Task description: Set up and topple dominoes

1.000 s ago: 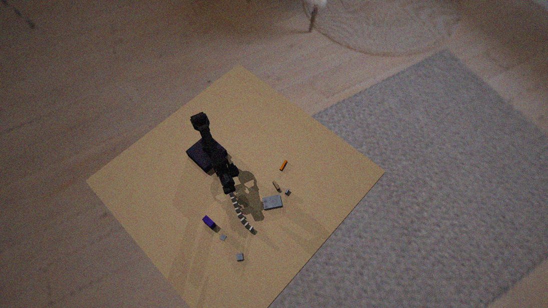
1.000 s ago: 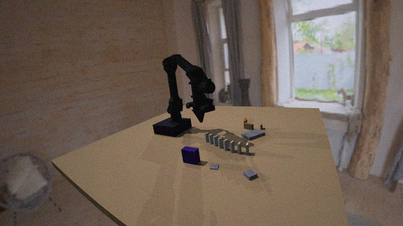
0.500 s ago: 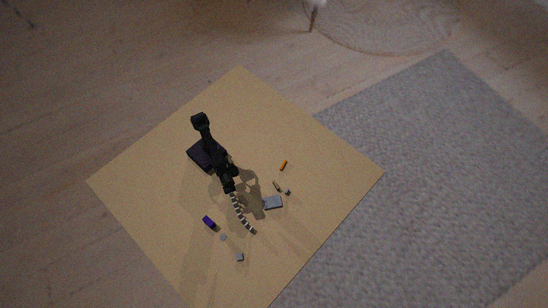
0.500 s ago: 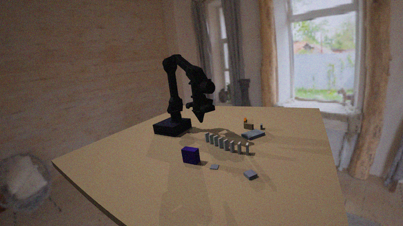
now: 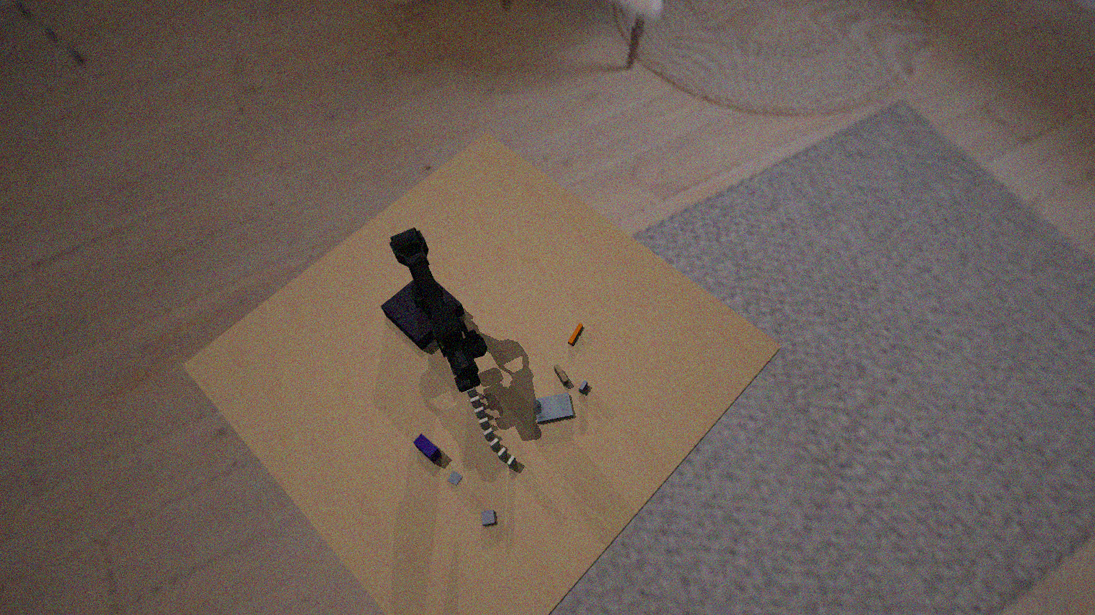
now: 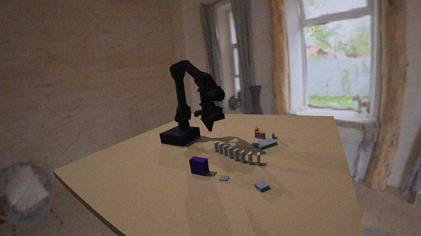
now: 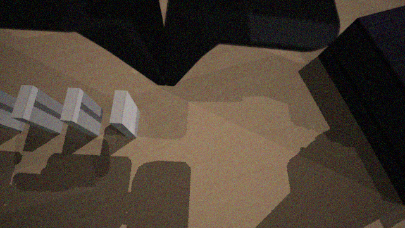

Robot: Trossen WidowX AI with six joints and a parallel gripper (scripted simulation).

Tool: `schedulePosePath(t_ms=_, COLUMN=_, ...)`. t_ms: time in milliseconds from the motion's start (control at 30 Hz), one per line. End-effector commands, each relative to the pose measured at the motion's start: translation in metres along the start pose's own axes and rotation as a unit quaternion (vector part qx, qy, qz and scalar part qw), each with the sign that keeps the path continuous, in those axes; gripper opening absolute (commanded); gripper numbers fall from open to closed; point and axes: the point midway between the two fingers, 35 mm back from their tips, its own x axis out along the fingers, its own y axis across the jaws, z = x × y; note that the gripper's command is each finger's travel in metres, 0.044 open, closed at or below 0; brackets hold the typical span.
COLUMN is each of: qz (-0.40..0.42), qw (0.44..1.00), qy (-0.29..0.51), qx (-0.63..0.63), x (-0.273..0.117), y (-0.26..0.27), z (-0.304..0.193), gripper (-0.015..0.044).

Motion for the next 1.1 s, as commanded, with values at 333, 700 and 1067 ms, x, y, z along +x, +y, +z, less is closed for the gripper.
schedulePosePath(t_ms=333, qz=-0.001, qw=1.0, qy=0.0, qx=-0.003, x=0.011, y=-0.002, z=0.0, gripper=0.0)
schedulePosePath(t_ms=700, qz=-0.001, qw=1.0, qy=0.0, qx=-0.003, x=0.081, y=-0.001, z=0.001, gripper=0.0)
schedulePosePath(t_ms=1067, qz=-0.001, qw=1.0, qy=0.0, qx=-0.003, x=0.08, y=-0.017, z=0.001, gripper=0.0)
